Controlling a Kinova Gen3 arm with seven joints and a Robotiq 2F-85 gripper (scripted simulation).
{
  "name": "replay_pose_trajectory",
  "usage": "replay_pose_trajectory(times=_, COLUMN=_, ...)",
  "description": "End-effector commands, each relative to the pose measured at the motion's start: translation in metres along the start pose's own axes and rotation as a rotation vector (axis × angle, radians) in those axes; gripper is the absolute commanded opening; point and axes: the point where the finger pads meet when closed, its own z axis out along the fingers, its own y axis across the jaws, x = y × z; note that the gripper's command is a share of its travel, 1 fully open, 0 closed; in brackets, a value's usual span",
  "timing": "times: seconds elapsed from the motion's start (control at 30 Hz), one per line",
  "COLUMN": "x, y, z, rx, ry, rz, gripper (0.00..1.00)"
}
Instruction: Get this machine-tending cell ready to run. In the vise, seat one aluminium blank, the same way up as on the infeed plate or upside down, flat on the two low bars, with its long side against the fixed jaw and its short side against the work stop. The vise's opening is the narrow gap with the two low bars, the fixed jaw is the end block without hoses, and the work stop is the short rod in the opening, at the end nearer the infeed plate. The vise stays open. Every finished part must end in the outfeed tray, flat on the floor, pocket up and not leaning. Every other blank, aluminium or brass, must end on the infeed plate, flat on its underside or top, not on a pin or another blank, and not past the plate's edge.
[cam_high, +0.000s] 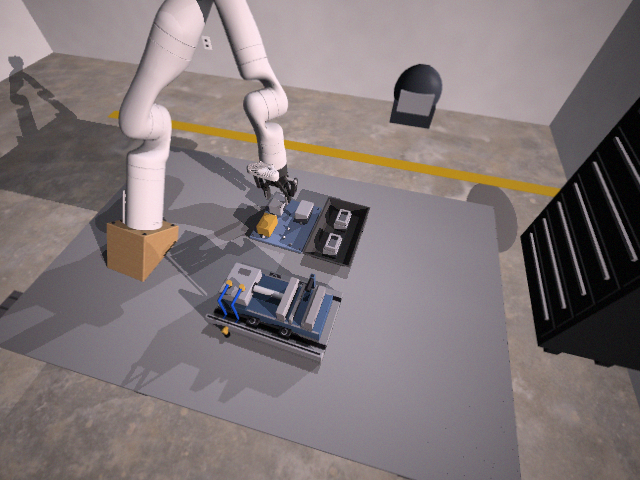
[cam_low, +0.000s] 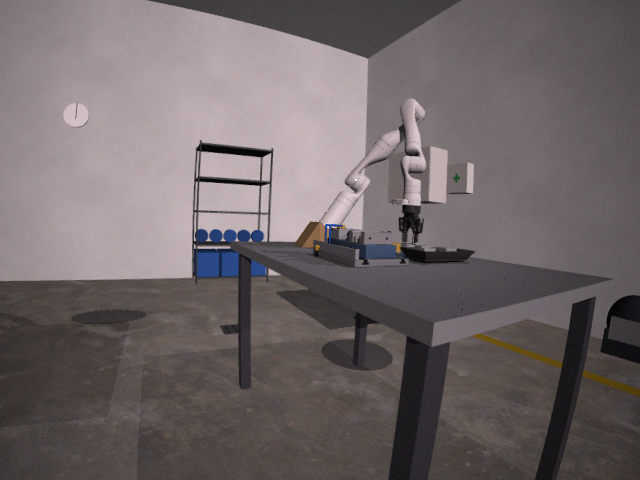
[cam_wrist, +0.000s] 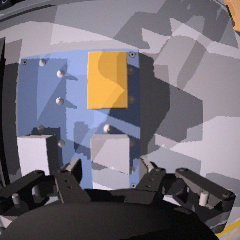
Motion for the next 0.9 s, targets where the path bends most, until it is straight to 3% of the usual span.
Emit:
replay_pose_trajectory(times=0.0, x=0.0002, y=0.0003, z=0.0011, rx=-0.001, ry=0.0, rz=0.001, gripper=0.67)
replay_pose_trajectory(times=0.87, x=0.0002, y=0.0003, z=0.0109, rx=-0.001, ry=0.0, rz=0.001, gripper=0.67)
